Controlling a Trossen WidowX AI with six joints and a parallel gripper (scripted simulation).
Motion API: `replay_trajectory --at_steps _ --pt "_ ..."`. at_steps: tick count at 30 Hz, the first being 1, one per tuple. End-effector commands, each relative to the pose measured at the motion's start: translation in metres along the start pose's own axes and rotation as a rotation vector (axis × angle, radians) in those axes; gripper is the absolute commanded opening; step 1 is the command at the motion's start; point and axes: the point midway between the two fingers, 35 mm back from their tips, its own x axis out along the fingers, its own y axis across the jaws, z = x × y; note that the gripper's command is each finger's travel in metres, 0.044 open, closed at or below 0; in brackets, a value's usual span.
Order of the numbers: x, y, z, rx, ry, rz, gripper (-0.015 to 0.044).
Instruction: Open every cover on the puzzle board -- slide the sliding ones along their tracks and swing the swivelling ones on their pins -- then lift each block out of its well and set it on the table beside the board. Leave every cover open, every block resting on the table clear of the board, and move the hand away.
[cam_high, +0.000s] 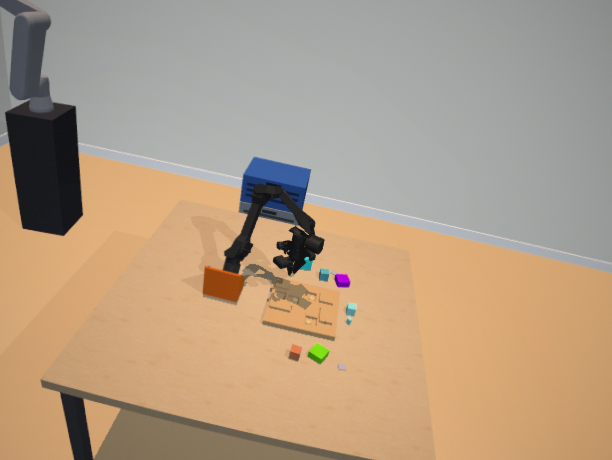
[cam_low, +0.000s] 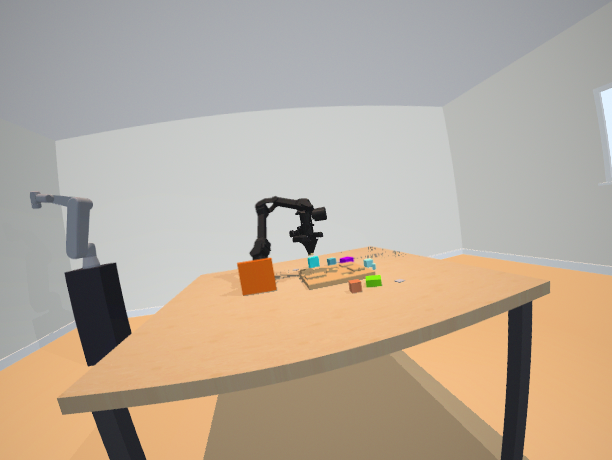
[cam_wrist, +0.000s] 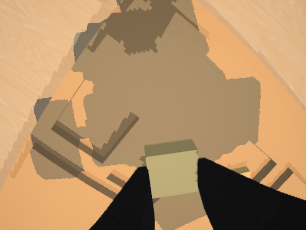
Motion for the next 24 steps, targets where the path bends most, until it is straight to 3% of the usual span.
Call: replay_trajectory --at_steps 1,24 --pt "-0.001 -0.016 0.007 -0.001 0.003 -0.002 0.0080" --pt "-0.003 -0.085 0.051 -0.004 0.000 -0.013 0.0080"
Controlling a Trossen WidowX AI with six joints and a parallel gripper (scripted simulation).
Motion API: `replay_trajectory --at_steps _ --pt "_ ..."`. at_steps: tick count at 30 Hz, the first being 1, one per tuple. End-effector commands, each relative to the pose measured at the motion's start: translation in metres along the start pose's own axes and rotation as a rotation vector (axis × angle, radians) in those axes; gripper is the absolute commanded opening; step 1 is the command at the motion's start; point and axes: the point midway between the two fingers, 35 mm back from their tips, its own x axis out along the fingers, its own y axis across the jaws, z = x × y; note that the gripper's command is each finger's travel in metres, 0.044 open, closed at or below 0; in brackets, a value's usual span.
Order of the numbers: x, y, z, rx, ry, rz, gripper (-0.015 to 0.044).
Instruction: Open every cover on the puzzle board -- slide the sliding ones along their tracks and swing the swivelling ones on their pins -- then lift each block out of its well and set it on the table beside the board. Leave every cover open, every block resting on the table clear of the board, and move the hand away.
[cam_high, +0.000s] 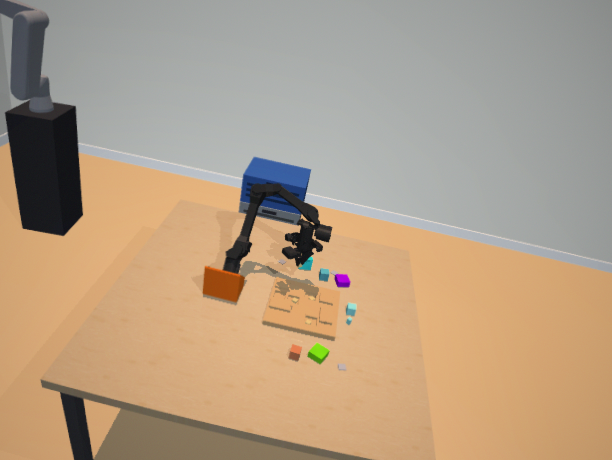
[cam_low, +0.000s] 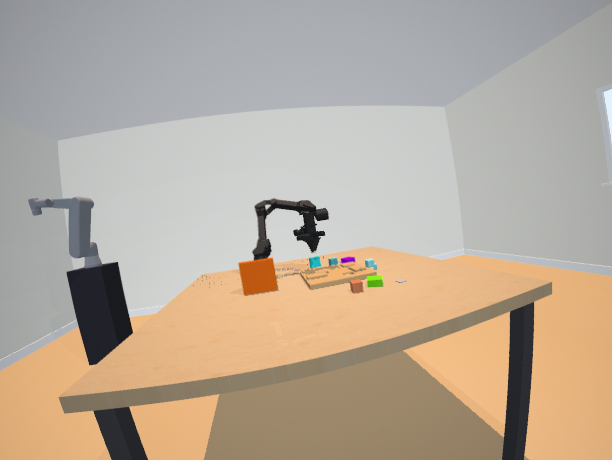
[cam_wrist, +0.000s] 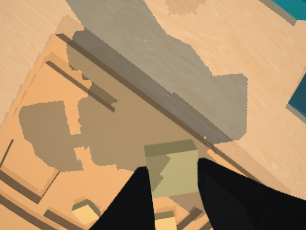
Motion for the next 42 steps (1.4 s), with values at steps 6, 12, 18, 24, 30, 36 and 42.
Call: replay_trajectory --at_steps 6,12,18,24,30,36,42 --pt "-0.001 -0.027 0.026 -0.003 -0.012 -0.013 0.0080" --pt "-0.002 -0.042 0.043 -0.004 -0.021 -0.020 0.0080" --pt "-0.003 -0.050 0.053 -0.004 -0.028 -0.025 0.0080" --pt "0.003 -0.050 0.052 -0.005 -0.028 -0.024 0.0080" --pt "0.012 -0.051 0.051 -0.005 -0.027 -0.023 0.0080" --pt "0.022 -0.052 0.050 -0.005 -0.026 -0.023 0.0080" --pt "0.032 -0.053 0.050 -0.006 -0.026 -0.022 0.0080"
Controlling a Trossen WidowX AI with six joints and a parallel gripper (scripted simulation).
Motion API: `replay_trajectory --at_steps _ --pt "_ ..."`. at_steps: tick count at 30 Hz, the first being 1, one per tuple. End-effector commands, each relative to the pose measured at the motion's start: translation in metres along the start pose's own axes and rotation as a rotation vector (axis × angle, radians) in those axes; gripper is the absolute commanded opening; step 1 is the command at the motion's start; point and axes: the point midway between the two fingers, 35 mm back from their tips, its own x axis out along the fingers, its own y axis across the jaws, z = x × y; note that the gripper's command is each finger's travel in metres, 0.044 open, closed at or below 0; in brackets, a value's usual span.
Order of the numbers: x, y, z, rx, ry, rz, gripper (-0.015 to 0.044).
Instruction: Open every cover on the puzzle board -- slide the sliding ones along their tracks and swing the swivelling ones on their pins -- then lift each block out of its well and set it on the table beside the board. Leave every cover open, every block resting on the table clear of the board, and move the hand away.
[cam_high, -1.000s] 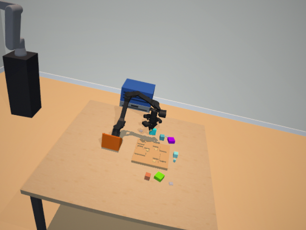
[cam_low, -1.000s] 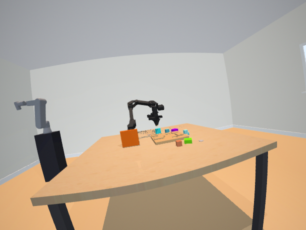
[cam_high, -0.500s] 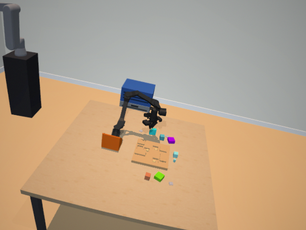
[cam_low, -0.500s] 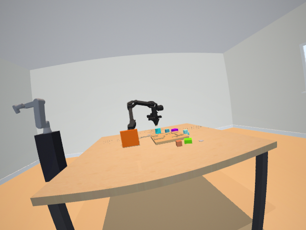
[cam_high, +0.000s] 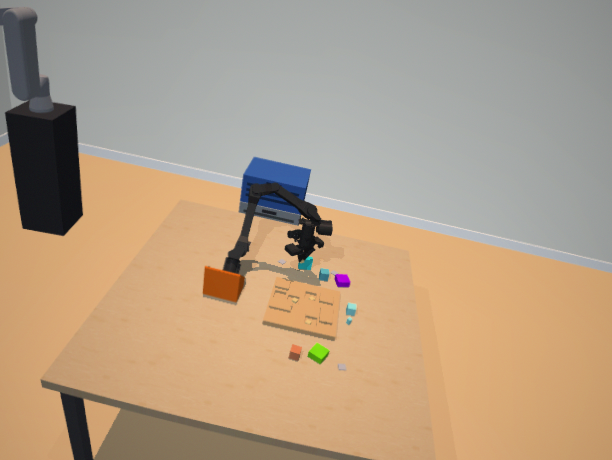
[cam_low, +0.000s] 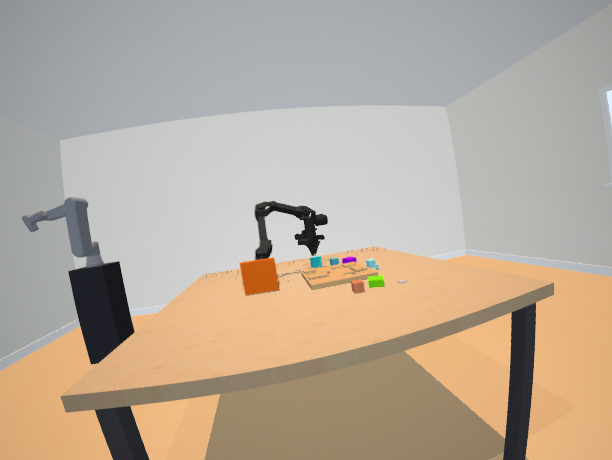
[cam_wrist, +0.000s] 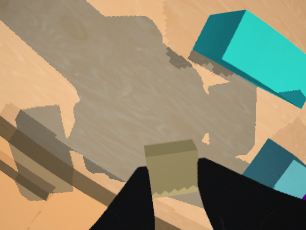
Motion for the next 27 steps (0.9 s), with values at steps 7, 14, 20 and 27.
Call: replay_trajectory --at_steps 7,14,20,27 --pt "0.020 0.002 -0.001 0.008 -0.003 0.011 0.0080" --pt "0.032 0.002 -0.001 0.008 -0.003 0.011 0.0080" --pt "0.042 0.002 0.000 0.008 -0.003 0.010 0.0080" --pt "0.053 0.003 0.001 0.008 -0.004 0.009 0.0080"
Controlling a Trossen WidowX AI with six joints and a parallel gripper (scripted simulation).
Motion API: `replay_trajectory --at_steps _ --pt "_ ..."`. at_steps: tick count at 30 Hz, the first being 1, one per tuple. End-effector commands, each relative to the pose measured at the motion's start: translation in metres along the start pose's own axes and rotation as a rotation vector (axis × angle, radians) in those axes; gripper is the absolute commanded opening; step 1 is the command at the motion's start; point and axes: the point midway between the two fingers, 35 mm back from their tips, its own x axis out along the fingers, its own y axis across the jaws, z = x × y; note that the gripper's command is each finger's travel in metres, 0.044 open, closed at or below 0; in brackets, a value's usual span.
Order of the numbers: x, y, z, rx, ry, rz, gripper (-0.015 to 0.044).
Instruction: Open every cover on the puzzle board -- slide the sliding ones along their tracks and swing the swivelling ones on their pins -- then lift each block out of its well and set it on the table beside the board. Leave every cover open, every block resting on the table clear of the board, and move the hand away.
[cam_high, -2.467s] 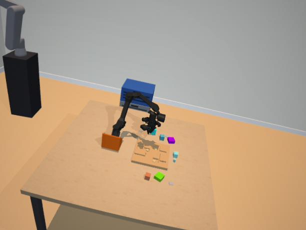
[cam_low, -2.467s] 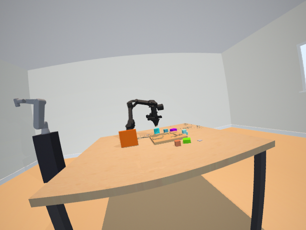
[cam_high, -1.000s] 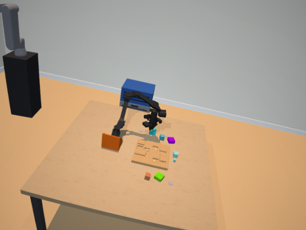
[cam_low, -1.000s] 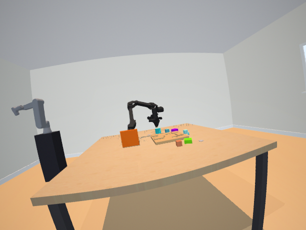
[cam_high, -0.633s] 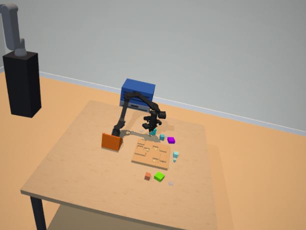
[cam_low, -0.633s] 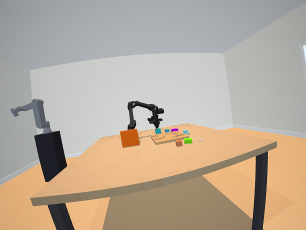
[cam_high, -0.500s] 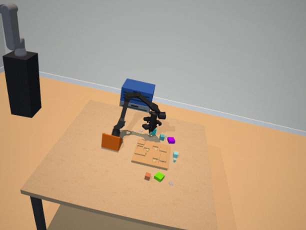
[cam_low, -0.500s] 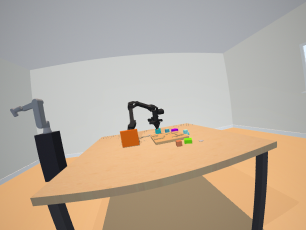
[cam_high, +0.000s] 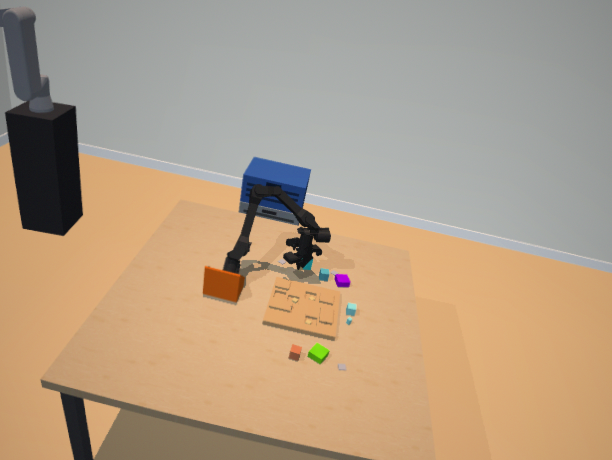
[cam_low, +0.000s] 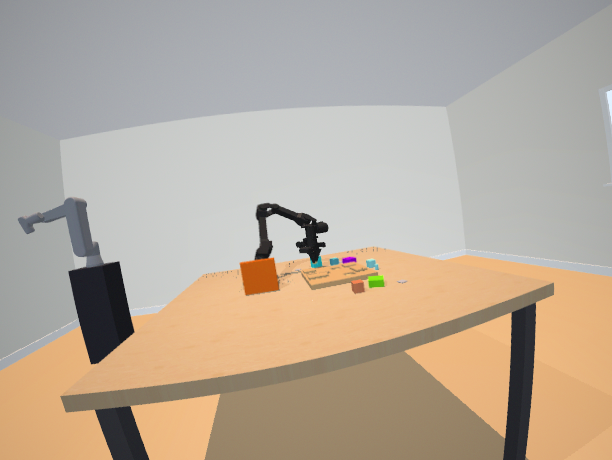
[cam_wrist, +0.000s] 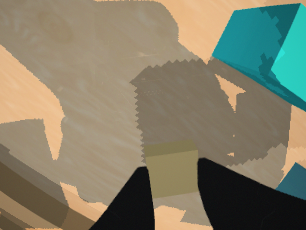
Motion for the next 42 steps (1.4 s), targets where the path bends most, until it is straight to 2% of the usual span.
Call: replay_trajectory --at_steps 1,25,38,39,42 --pt "0.010 0.003 0.001 0.009 -0.003 0.010 0.0080" --pt "0.036 0.006 0.004 0.010 -0.007 0.006 0.0080" --pt "0.033 0.004 0.004 0.003 -0.007 -0.001 0.0421" --pt "0.032 0.003 0.004 0.003 -0.007 0.000 0.0440" --pt "0.023 0.003 0.003 0.003 -0.006 0.002 0.0440"
